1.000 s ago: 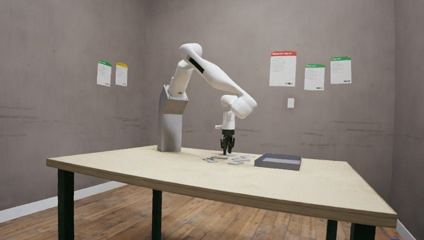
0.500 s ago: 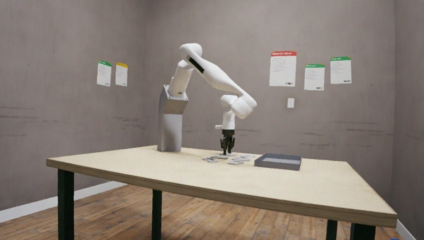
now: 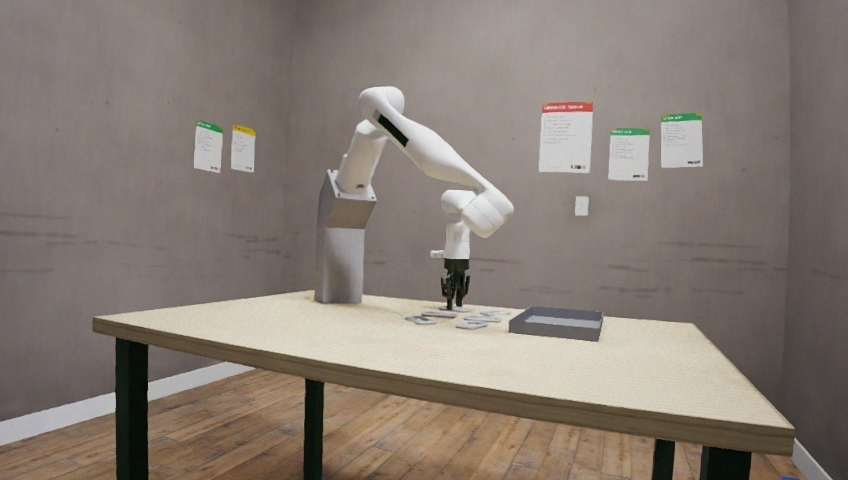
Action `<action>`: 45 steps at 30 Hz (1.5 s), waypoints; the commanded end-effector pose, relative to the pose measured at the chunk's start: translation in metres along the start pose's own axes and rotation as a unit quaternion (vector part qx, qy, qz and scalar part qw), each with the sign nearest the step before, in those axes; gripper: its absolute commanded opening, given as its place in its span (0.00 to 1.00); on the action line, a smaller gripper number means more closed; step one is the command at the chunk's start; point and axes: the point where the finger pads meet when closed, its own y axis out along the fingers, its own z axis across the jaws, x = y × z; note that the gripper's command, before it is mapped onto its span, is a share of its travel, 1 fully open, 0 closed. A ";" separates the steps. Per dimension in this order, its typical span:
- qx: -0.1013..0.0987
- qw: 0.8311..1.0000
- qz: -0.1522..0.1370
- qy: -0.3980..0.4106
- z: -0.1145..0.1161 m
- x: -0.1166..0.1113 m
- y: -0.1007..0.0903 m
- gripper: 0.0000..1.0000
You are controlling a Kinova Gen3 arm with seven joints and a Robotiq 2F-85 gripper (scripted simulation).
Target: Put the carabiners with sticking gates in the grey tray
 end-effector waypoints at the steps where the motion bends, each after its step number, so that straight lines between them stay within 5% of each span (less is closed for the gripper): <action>1: 0.001 1.000 0.000 0.000 0.000 0.000 0.000 0.57; 45: 0.000 1.000 0.000 0.000 0.000 0.000 -0.001 0.53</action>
